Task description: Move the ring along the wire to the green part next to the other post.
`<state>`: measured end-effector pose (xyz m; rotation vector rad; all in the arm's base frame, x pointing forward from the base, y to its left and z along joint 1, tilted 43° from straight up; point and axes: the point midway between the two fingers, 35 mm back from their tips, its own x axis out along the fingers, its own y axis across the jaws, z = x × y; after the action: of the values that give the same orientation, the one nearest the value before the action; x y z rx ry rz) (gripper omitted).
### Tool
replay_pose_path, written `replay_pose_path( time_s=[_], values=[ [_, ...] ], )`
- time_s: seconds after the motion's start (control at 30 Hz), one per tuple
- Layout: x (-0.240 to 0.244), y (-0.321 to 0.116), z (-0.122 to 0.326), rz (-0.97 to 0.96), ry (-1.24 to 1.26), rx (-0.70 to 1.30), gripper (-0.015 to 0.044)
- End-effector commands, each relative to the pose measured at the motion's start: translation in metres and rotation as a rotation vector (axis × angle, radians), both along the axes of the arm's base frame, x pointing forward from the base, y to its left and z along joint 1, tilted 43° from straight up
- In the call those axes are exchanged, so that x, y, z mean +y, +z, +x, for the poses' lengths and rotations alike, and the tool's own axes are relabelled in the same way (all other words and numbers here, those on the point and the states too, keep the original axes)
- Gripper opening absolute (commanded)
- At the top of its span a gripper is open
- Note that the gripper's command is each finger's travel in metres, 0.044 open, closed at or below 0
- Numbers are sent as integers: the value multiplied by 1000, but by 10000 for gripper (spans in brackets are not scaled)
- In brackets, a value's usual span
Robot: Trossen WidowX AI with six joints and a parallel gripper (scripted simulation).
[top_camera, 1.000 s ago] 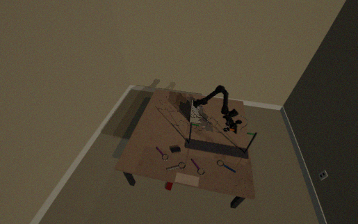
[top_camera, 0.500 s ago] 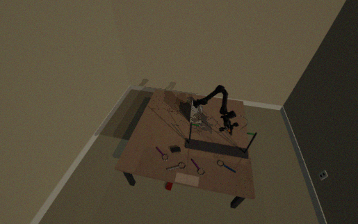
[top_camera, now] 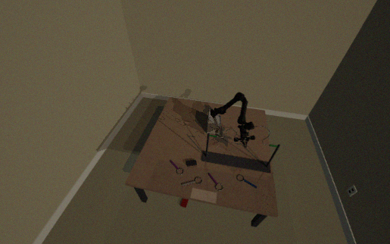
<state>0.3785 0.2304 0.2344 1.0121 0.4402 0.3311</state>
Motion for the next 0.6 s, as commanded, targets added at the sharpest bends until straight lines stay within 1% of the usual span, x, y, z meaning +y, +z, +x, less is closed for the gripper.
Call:
replay_pose_path(
  time_s=[0.0, 0.2, 0.57],
  values=[
    [-9, -12, -3, -82, 7, 3, -150],
    [-19, -24, -3, -159, 10, 5, -150],
    [-32, -36, -4, -220, 12, 6, -150]
  ],
)
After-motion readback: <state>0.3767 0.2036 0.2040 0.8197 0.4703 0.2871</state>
